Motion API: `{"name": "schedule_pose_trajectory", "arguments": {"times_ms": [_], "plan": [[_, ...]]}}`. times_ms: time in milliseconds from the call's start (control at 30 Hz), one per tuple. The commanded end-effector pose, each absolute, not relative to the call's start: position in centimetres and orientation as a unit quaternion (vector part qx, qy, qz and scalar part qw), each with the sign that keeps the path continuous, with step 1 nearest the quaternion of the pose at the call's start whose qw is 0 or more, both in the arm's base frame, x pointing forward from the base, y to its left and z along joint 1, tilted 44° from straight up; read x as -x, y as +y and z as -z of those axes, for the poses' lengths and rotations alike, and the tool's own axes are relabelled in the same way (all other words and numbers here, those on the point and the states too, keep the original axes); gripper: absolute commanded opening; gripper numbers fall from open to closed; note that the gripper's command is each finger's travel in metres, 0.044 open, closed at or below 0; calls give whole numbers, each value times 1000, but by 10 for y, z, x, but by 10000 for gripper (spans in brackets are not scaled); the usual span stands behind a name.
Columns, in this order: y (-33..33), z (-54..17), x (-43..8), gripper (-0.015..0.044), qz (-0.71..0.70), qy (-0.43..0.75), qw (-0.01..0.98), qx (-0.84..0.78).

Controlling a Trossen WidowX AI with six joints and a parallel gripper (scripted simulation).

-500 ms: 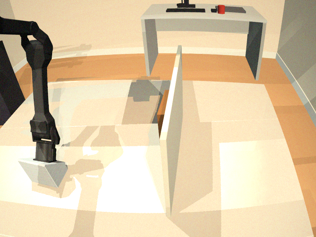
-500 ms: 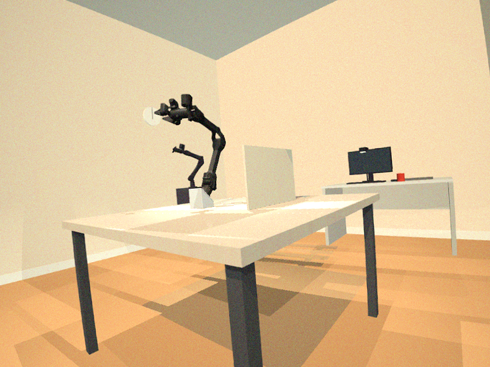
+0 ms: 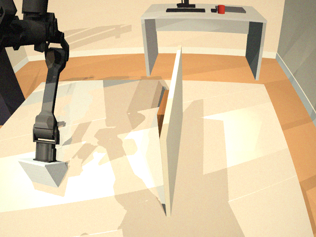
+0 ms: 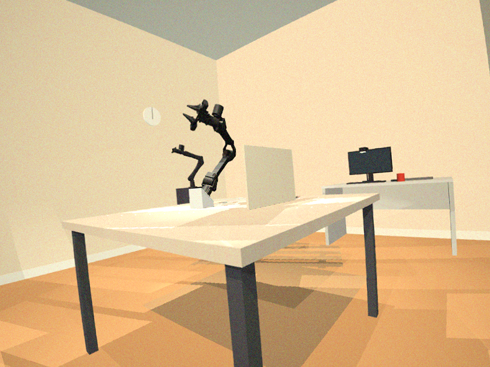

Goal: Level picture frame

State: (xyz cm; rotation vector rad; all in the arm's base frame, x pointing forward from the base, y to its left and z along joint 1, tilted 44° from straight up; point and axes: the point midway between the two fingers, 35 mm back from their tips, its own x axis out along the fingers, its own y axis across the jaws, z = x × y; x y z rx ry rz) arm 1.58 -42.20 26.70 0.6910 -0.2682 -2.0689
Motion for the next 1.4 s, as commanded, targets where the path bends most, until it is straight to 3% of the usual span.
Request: {"name": "schedule_pose_trajectory", "arguments": {"times_ms": [0,333,700,1367], "plan": [[-395,-269,-66,260,752,-182,516,-368],[-269,-276,-187,260,407,-264,590,-645],[-90,-255,-232,260,37,-89,478,-873],[-79,-253,-232,260,19,-71,466,-882]]}}
